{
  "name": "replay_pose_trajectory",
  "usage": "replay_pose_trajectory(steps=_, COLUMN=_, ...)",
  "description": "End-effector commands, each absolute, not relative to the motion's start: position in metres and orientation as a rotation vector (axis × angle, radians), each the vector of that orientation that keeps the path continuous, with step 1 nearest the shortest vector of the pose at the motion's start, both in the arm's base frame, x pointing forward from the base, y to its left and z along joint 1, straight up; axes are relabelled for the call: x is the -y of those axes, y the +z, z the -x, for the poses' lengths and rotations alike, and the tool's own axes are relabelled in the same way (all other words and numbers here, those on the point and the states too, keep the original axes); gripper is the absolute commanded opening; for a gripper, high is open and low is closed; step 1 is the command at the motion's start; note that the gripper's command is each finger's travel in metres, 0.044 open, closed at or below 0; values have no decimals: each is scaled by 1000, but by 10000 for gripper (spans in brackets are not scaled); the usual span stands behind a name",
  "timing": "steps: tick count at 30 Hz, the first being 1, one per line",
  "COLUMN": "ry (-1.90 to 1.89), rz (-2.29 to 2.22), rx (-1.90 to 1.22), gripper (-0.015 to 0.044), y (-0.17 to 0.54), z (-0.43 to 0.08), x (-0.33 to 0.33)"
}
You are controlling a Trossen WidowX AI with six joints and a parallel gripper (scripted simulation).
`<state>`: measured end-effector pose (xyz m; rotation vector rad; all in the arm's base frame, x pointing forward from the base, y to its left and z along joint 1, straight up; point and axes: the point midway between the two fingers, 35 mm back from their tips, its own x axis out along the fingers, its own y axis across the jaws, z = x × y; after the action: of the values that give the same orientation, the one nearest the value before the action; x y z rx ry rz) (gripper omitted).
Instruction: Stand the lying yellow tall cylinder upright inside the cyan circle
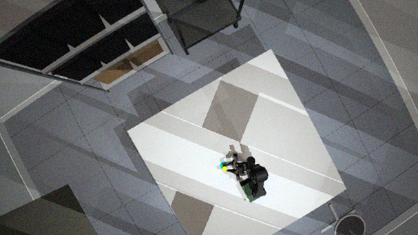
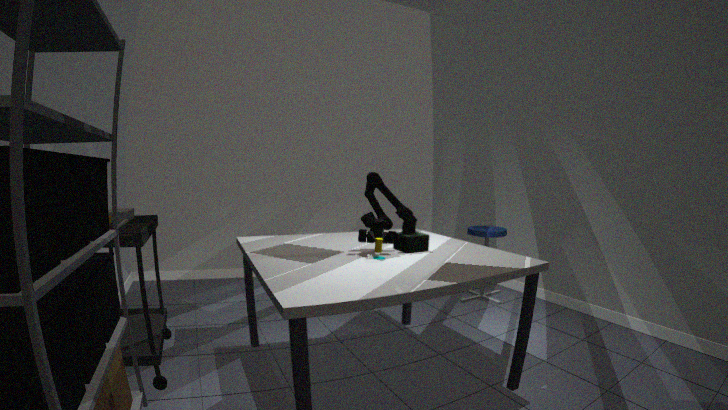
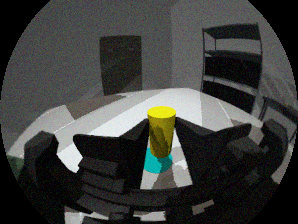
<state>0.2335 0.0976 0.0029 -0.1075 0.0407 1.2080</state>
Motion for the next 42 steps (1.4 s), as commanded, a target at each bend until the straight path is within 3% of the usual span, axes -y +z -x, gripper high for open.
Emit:
replay_pose_trajectory(steps=1, ry=1213, rz=116, rx=-31, gripper=105, y=-2, z=-232, x=-98)
replay_pose_trajectory(steps=23, ry=1226, rz=124, rx=-42, gripper=105, y=-25, z=-230, x=-101)
replay_pose_trajectory(steps=34, ry=1226, rz=124, rx=-42, gripper=394, y=-25, z=-230, x=-101)
replay_pose_trajectory(steps=42, ry=1224, rz=119, rx=-43, gripper=400, y=-17, z=-232, x=-101)
